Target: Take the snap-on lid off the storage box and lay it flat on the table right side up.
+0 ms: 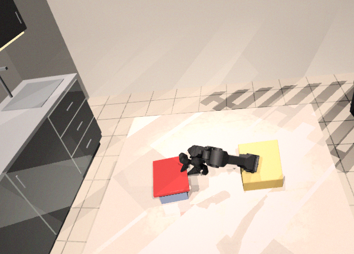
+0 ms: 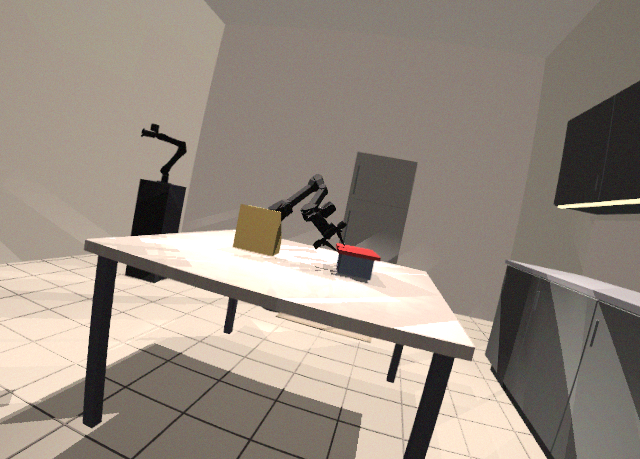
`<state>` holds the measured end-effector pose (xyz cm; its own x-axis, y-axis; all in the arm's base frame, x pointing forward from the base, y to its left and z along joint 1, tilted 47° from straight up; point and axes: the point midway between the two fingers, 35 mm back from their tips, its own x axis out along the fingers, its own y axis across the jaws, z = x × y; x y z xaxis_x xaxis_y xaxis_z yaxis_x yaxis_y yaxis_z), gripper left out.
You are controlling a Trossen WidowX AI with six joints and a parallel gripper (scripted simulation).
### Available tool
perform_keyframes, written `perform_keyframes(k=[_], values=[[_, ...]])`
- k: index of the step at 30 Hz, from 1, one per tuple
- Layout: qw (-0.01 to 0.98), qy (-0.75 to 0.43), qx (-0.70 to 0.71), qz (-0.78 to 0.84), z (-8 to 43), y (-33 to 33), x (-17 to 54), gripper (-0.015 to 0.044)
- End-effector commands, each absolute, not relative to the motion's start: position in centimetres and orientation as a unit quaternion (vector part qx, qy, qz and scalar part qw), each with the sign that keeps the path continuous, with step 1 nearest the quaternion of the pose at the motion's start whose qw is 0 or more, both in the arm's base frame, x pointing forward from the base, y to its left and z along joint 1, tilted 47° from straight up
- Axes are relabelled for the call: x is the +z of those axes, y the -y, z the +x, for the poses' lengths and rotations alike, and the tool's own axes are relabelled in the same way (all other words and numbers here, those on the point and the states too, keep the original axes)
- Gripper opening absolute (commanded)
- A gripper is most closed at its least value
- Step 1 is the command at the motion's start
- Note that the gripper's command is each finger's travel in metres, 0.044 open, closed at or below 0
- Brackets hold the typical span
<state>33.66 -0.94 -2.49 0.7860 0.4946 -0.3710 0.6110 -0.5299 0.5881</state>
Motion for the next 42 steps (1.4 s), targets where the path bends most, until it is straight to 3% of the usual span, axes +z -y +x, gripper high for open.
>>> perform_keyframes(k=[1,9,14,42], values=[[0.366,-0.316,-0.082,0.872,33.83,0.98,-2.67,0.0182],[0.366,-0.316,-0.082,0.872,33.83,0.98,-2.67,0.0129],[0.366,-0.316,-0.082,0.872,33.83,0.98,-2.67,0.0000],[0.365,-0.318,-0.080,0.871,33.60,1.27,-2.28,0.0000]])
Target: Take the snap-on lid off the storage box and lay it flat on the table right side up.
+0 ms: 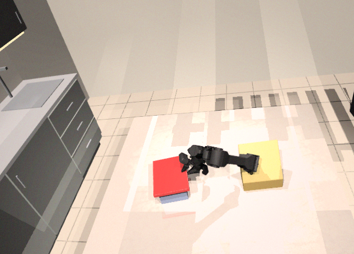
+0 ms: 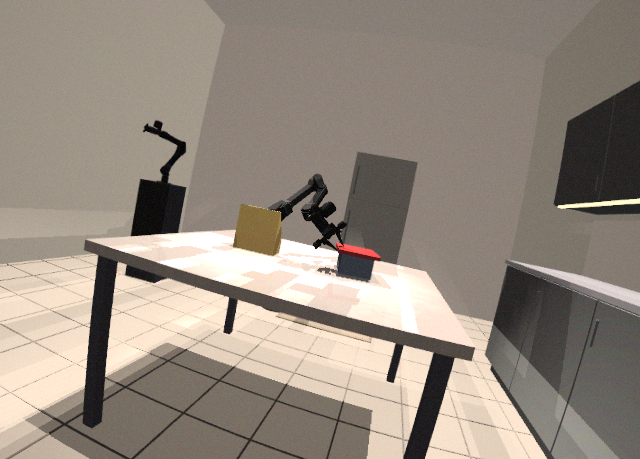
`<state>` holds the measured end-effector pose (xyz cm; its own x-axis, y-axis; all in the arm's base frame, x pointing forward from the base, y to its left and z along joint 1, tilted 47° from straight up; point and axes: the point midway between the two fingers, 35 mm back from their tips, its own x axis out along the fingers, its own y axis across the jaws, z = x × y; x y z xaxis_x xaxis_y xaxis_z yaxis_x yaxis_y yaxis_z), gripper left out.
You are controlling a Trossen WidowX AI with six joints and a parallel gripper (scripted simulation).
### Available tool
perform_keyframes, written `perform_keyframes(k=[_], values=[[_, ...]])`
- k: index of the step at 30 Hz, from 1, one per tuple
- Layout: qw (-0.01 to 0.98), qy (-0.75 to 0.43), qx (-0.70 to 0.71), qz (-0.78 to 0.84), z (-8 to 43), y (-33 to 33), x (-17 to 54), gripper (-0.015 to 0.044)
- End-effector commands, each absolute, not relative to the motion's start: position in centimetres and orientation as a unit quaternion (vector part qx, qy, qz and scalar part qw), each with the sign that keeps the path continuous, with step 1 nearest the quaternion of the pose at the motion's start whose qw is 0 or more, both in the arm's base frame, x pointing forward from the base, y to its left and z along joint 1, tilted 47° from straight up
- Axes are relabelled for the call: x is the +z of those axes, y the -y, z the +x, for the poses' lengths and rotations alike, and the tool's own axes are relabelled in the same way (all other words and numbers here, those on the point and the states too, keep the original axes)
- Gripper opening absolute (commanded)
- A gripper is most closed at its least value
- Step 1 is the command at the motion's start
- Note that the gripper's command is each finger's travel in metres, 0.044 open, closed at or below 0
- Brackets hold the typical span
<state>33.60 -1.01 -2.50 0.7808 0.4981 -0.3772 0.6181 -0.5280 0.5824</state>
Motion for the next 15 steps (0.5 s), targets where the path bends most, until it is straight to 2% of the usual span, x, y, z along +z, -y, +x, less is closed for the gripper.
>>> perform_keyframes(k=[1,15], values=[[0.365,-0.318,-0.080,0.871,33.59,1.28,-2.26,0.0000],[0.366,-0.318,-0.080,0.871,33.52,1.49,-2.07,0.0000]])
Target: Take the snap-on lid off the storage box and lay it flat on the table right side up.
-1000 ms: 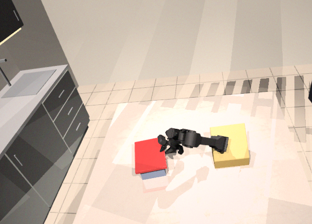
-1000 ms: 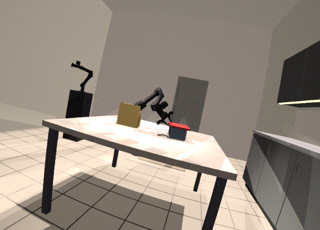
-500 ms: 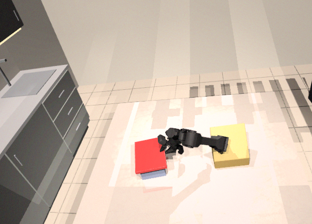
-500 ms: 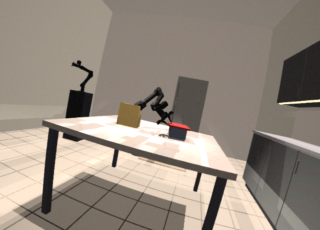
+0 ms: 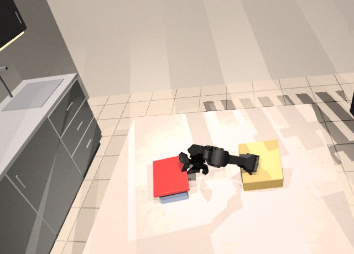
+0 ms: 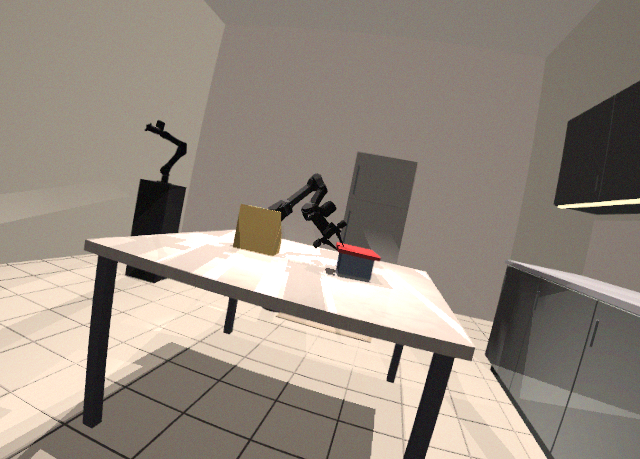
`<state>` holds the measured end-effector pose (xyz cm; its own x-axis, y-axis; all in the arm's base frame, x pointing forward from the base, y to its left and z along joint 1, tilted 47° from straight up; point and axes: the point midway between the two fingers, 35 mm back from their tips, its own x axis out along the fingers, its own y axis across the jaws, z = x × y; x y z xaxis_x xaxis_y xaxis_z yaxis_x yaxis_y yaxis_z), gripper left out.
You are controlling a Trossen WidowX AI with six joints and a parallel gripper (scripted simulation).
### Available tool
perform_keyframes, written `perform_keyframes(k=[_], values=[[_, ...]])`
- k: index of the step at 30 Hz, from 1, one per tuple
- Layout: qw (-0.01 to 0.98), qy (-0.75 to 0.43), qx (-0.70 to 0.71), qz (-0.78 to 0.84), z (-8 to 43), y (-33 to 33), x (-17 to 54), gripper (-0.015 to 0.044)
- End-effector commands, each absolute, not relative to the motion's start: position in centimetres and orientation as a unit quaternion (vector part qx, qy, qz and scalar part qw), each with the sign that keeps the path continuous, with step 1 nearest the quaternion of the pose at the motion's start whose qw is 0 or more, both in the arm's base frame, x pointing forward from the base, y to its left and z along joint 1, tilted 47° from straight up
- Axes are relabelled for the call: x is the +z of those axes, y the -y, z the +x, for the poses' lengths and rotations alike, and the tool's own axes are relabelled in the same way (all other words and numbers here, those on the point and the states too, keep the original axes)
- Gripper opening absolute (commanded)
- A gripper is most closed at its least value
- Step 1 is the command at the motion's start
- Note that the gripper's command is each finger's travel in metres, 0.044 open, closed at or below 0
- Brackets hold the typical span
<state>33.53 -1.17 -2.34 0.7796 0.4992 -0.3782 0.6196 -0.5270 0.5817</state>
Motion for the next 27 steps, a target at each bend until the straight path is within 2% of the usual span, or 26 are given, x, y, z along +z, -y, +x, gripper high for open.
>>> perform_keyframes(k=[1,27], values=[[0.366,-0.318,-0.080,0.871,33.52,1.50,-2.06,0.0000],[0.366,-0.318,-0.080,0.871,33.44,1.88,-1.70,0.0000]])
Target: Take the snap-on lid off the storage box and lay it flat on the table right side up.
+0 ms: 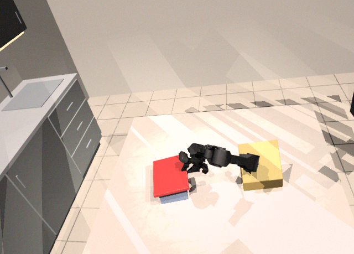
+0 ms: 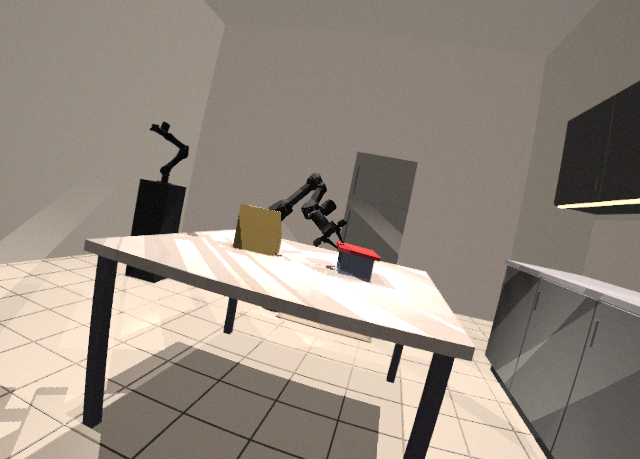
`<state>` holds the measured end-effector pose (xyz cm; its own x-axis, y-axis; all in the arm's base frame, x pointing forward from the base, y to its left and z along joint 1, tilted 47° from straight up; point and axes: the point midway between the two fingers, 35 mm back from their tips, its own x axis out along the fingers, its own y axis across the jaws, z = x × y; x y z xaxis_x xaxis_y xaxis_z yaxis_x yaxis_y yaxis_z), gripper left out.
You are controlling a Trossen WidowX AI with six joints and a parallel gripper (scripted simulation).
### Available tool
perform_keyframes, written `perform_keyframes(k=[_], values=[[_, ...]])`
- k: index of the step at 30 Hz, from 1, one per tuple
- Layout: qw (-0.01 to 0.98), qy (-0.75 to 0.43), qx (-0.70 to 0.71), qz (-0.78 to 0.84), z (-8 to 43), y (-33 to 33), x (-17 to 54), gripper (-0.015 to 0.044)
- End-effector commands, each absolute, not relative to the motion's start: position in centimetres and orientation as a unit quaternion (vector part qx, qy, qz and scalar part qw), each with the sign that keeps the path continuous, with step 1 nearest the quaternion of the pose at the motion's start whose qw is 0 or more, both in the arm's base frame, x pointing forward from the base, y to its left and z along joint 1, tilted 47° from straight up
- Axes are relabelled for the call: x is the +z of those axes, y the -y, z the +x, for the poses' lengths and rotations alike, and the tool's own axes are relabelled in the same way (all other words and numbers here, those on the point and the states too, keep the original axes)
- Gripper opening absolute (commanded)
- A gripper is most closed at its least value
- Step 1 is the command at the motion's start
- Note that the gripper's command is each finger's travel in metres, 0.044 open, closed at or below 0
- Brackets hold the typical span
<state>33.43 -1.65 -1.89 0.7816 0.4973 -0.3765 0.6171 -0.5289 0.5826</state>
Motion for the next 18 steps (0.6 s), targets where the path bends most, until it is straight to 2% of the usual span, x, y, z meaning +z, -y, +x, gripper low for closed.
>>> perform_keyframes(k=[1,18], values=[[0.366,-0.318,-0.080,0.871,33.44,1.89,-1.68,0.0000],[0.365,-0.318,-0.081,0.871,33.51,1.96,-1.65,0.0000]])
